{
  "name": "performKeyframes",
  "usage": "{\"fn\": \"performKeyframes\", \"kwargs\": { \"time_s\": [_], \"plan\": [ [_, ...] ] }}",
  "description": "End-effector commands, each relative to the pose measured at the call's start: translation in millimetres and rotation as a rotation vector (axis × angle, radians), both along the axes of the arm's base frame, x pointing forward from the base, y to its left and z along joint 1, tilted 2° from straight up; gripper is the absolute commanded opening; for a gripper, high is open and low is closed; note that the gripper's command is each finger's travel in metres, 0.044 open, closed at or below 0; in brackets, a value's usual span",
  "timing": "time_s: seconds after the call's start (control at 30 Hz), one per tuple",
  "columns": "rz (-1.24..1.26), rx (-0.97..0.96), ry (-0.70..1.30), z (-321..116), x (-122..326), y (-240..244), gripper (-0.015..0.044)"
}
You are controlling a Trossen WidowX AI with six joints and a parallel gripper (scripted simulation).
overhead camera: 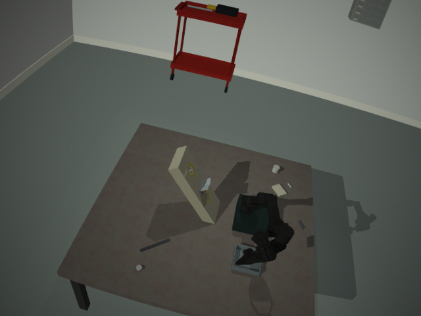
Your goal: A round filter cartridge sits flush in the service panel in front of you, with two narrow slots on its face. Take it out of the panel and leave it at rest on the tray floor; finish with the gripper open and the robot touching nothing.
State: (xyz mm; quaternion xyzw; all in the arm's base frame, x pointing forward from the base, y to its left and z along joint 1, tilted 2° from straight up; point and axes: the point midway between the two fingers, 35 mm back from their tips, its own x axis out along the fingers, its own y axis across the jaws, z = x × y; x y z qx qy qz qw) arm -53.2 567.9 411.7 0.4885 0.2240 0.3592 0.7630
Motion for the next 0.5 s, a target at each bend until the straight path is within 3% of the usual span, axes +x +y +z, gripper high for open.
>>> {"fn": "performKeyframes", "kwargs": {
  "time_s": [0.0,0.33,0.47],
  "plan": [
    [-0.002,0.0,0.001,0,3,0,0.0374],
    [-0.137,-0.014,0.098,5,162,-42,0.0111],
    [-0.214,-0.042,0.145,-4,221,-79,0.0099]
  ]
}}
